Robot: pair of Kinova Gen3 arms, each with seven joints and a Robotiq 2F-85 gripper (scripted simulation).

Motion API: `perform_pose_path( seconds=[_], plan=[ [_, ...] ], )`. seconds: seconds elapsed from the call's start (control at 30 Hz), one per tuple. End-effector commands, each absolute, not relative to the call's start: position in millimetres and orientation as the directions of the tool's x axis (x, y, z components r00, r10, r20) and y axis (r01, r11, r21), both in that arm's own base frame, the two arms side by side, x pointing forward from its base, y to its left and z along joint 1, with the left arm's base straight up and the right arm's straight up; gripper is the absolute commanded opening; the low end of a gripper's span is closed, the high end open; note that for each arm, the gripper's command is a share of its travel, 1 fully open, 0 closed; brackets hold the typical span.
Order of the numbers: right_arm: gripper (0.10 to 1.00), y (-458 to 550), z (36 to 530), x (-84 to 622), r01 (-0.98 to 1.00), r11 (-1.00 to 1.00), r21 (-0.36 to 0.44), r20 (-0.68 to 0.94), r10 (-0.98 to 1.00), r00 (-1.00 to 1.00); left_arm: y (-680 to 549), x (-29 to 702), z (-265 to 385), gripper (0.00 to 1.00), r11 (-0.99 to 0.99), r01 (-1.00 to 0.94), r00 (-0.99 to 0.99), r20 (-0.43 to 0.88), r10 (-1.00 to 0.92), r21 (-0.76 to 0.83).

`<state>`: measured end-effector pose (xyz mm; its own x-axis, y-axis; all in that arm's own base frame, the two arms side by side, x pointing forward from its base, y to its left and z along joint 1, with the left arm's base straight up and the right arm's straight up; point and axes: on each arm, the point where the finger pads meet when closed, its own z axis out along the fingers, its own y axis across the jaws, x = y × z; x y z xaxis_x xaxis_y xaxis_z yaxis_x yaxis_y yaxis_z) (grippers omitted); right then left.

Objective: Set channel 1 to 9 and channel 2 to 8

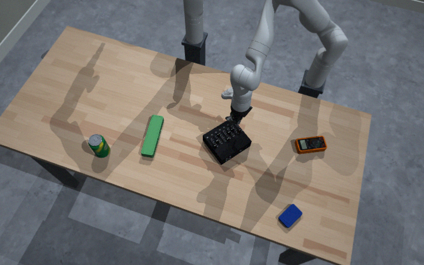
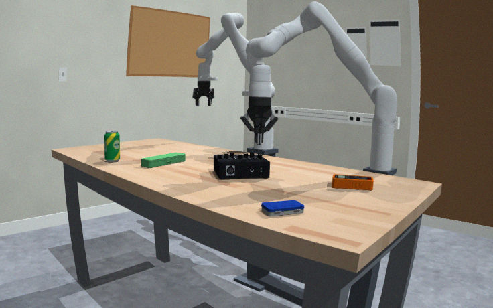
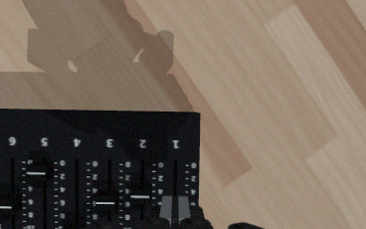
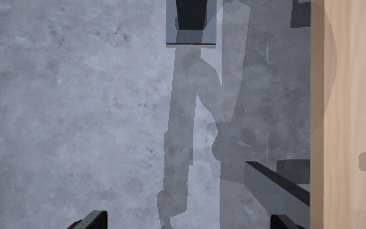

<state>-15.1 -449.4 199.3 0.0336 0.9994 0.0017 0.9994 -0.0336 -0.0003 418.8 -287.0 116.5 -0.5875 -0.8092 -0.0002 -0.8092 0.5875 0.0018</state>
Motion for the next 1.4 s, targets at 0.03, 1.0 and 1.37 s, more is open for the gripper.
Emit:
perform_pose_path(
  seconds=[0.03, 1.0, 1.37],
  plan=[
    [1.000, -449.8, 200.0, -15.1, 0.999, -0.034, 0.000, 0.000, 0.999, 0.034, -287.3, 419.2, 120.5, 0.099, 0.588, -0.809, -0.588, 0.000, -0.809, 0.000],
    [1.000, -449.8, 200.0, -15.1, 0.999, -0.034, 0.000, 0.000, 0.999, 0.034, -317.5, 421.3, 116.1, 0.099, 0.588, -0.809, -0.588, 0.001, -0.809, 0.000],
    [1.000, -449.8, 200.0, -15.1, 0.999, -0.034, 0.000, 0.000, 0.999, 0.034, -317.5, 421.3, 116.1, 0.099, 0.588, -0.809, -0.588, 0.001, -0.809, 0.000]
  ],
)
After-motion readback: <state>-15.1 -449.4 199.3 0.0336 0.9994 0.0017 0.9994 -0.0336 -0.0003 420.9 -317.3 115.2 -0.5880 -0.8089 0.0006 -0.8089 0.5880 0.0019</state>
